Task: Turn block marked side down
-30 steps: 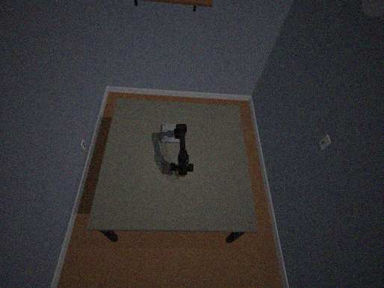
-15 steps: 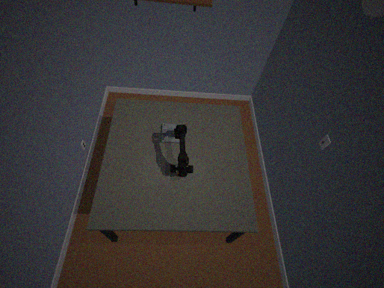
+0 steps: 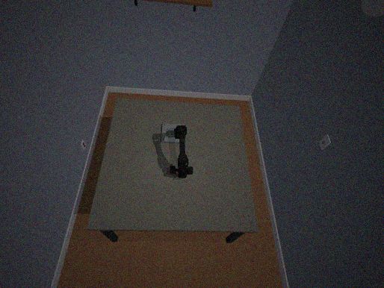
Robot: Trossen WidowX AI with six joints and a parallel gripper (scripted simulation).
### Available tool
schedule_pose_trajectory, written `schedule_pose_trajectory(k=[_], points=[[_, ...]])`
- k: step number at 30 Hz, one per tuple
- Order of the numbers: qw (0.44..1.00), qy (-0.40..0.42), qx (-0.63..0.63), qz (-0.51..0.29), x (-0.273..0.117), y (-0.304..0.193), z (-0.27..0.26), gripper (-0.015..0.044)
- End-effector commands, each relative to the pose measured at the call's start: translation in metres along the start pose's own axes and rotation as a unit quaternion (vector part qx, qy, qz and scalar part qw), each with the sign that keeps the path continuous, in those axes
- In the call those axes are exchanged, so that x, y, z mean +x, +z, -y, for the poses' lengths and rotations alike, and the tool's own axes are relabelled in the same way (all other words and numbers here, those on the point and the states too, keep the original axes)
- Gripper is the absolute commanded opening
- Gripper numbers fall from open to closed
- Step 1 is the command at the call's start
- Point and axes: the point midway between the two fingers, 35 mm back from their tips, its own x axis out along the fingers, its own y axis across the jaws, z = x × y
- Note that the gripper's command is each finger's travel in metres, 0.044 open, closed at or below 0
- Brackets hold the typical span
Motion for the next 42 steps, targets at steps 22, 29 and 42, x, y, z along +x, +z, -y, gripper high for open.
schedule_pose_trajectory(k=[22, 29, 42], points=[[1.0, 0.002, -0.002, -0.005, 0.008, -0.002, -0.001, 0.0183], [1.0, 0.002, -0.002, -0.005, 0.007, -0.001, -0.001, 0.0116], [1.0, 0.002, -0.002, 0.005, -0.021, 0.0, -0.001, 0.0]])
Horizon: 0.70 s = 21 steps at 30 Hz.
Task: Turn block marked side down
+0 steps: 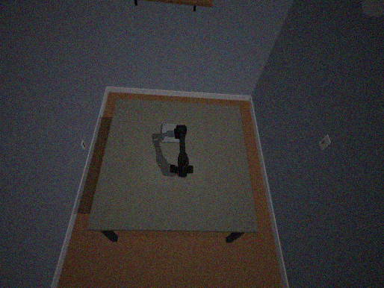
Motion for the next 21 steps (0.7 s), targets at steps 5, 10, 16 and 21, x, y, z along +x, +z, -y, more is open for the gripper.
schedule_pose_trajectory(k=[5, 10, 16, 21], points=[[0.999, 0.001, -0.003, 0.045, 0.002, 0.003, -0.001, 0.0], [0.997, 0.001, -0.004, 0.08, 0.005, 0.004, -0.001, 0.0], [0.993, 0.001, -0.004, 0.121, 0.009, 0.005, -0.001, 0.0], [0.988, 0.001, -0.004, 0.156, 0.01, 0.004, -0.001, 0.0]])
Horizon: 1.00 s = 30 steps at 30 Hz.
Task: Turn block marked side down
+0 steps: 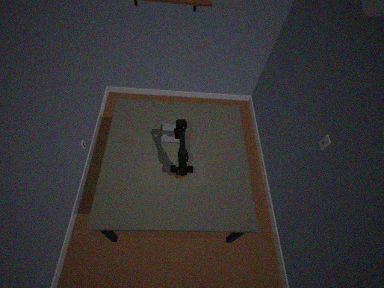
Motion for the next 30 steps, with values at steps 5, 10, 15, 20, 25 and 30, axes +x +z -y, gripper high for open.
schedule_pose_trajectory(k=[5, 10, 15, 20, 25, 30], points=[[0.998, -0.002, -0.001, 0.058, -0.002, -0.001, 0.001, 0.0], [0.996, -0.002, -0.001, 0.093, -0.002, -0.003, 0.001, 0.0], [0.992, -0.002, 0.0, 0.127, -0.003, -0.006, 0.001, 0.0], [0.988, -0.001, 0.001, 0.157, -0.005, -0.01, 0.001, 0.0], [0.987, -0.001, 0.001, 0.163, -0.003, -0.009, 0.001, 0.0], [0.98, -0.001, 0.0, 0.198, 0.011, -0.005, 0.0, 0.0]])
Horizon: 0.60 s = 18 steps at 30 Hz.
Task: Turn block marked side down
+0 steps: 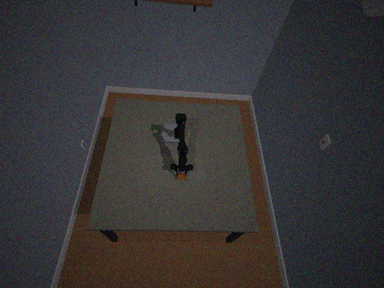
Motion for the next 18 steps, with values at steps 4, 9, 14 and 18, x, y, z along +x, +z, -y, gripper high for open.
schedule_pose_trajectory(k=[4, 9, 14, 18], points=[[0.999, -0.003, -0.004, 0.041, 0.018, -0.006, 0.0, 0.0], [0.997, -0.002, -0.005, 0.077, 0.027, -0.009, -0.001, 0.0], [0.993, -0.002, -0.005, 0.114, 0.033, -0.012, -0.001, 0.0], [0.99, -0.002, -0.005, 0.143, 0.035, -0.015, -0.001, 0.0]])
